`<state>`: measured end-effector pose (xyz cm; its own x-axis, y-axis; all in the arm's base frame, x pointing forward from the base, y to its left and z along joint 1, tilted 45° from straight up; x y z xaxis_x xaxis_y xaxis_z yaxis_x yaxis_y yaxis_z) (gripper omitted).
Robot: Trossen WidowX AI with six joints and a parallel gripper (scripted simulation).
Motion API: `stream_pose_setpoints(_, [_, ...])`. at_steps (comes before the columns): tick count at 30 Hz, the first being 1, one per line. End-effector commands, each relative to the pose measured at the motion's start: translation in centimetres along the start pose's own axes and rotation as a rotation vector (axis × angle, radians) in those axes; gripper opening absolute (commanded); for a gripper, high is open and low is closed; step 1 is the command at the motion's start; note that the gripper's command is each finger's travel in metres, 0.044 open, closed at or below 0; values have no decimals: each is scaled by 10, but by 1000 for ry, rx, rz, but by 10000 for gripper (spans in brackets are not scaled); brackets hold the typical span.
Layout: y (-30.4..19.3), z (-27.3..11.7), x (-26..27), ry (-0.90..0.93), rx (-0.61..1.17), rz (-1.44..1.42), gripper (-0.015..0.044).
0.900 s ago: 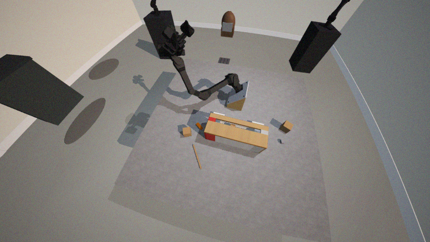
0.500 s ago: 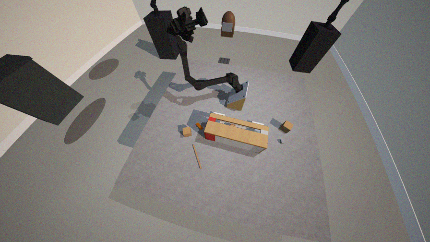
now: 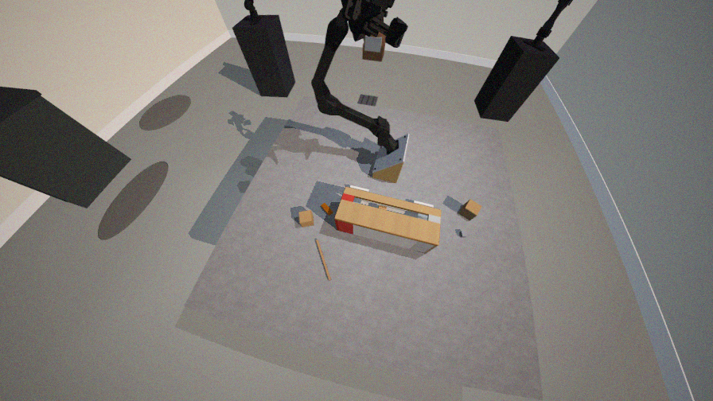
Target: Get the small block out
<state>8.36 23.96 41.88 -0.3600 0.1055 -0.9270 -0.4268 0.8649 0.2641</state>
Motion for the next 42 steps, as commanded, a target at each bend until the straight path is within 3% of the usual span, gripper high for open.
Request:
stream_pose_setpoints(1, [-4, 47, 30, 89, 163, -104, 400])
stream_pose_setpoints(12, [-85, 172, 110, 420, 699, -271, 400])
stream_pose_setpoints(19, [-173, 215, 160, 740, 998, -329, 400])
stream_pose_setpoints(25, [-252, 228, 206, 1047, 1252, -369, 400])
stream_pose_setpoints(31, [-330, 215, 254, 1421, 1465, -388, 400])
stream_pose_setpoints(42, [-339, 213, 261, 1438, 1471, -392, 400])
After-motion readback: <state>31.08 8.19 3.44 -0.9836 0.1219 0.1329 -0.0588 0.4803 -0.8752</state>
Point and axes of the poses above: the point midway between the two fingers, 35 mm back from their tips, its own z axis out along the fingers, its own x axis across the jaws, y = z × x, the point moved 5 cm from there along -z, back along the fingers, and after that the axes turned 12 degrees about -z, right-handed, at the moved point
